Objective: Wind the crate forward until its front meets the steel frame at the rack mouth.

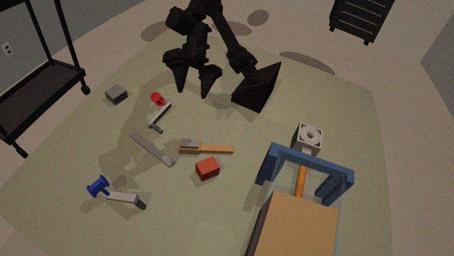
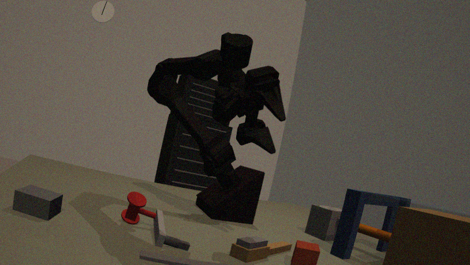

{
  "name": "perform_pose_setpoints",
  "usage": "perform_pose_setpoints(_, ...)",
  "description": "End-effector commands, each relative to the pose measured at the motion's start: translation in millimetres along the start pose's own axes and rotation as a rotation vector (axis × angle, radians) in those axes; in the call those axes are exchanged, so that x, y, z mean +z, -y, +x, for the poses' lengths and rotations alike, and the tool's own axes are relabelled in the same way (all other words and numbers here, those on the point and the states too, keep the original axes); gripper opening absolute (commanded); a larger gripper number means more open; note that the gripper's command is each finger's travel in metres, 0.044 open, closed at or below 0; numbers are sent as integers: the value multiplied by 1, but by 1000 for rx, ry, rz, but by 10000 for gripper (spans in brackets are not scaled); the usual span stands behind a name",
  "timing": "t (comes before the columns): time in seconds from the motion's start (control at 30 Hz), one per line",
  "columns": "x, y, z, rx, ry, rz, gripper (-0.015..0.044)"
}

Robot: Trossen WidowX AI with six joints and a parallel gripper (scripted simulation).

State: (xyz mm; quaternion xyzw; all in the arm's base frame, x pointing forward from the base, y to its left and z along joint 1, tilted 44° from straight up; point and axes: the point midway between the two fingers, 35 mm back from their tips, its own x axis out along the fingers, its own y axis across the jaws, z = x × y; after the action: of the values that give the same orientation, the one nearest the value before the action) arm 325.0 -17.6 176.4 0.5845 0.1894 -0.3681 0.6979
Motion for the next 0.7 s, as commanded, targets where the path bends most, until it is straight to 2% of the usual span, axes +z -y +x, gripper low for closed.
perform_pose_setpoints(0.0,75,9,18,-141,289,488,440)
perform_pose_setpoints(0.2,143,28,22,-192,587,901,440)
perform_pose_setpoints(0.43,215,58,12,-155,960,1315,440)
perform_pose_setpoints(0.67,218,60,11,-150,981,1336,440)
